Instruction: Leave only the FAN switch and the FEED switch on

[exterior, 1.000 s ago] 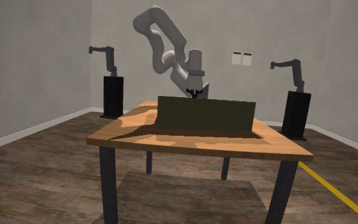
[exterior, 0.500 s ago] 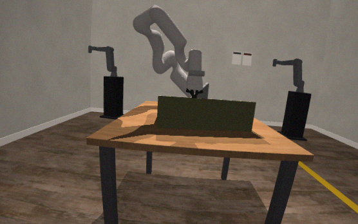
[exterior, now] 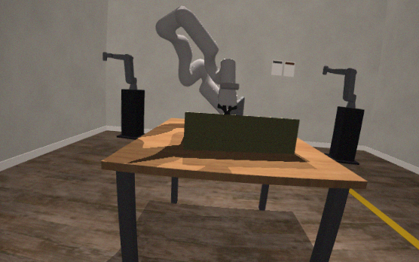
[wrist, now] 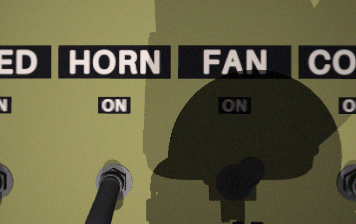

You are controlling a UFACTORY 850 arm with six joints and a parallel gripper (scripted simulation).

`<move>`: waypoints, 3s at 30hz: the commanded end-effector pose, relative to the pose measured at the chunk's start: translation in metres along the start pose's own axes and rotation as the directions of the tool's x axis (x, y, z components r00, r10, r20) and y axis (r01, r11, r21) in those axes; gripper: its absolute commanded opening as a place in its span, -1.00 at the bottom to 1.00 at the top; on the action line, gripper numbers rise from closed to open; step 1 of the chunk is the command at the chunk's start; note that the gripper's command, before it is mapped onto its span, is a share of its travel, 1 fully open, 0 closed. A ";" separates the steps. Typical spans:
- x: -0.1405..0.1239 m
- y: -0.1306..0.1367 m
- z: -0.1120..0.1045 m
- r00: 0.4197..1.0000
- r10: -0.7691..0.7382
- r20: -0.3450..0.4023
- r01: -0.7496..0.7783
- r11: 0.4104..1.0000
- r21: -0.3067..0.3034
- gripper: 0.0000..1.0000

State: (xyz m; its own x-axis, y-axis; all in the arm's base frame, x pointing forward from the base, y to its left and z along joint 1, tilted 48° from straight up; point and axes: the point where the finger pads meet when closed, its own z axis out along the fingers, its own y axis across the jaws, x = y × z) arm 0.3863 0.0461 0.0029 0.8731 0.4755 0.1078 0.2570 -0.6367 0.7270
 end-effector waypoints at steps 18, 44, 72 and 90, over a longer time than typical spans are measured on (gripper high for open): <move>0.000 0.000 -0.099 1.000 0.001 -0.001 -0.001 1.000 0.000 -1.00; -0.025 -0.142 -0.117 1.000 0.001 -0.001 -0.001 1.000 0.001 -1.00; -0.026 -0.144 -0.117 1.000 0.001 -0.001 -0.001 1.000 0.000 -1.00; -0.026 -0.144 -0.111 1.000 0.001 -0.001 -0.001 1.000 0.000 -1.00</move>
State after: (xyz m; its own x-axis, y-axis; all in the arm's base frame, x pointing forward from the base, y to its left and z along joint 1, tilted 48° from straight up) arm 0.2793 0.1941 -0.0271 0.8729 0.4758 0.1079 0.2568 -0.6362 0.7276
